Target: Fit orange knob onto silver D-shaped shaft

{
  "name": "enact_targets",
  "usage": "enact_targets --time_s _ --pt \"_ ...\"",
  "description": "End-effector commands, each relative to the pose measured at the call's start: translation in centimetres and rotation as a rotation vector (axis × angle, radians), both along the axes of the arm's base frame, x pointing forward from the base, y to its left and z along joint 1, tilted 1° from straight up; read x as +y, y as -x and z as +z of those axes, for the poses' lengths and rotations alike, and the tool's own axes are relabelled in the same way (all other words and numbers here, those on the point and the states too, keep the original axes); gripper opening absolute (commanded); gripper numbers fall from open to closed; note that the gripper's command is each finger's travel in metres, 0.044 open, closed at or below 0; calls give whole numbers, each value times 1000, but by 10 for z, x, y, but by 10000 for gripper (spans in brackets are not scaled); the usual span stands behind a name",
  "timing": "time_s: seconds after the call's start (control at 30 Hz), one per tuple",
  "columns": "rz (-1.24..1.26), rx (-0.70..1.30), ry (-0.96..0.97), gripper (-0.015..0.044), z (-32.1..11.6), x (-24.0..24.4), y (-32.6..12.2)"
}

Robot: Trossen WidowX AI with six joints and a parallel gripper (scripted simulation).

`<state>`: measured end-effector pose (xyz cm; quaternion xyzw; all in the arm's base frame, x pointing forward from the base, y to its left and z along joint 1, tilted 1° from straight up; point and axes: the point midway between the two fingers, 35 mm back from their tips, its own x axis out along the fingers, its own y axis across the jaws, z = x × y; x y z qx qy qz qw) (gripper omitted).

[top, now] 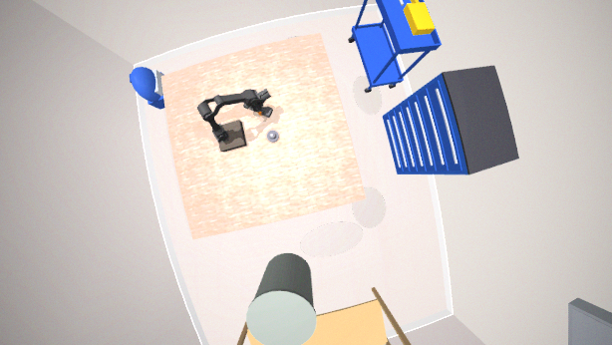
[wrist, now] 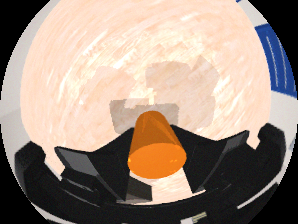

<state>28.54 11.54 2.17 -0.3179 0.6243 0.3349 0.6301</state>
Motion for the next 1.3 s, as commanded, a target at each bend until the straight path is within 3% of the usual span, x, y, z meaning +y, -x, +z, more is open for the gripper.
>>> enact_targets --time_s 0.0,1.0,1.27 --pt "2 -5 -3 0 15 1 -2" --pt "41 -13 9 0 108 2 -4" --pt "41 -13 10 0 107 -7 -9"
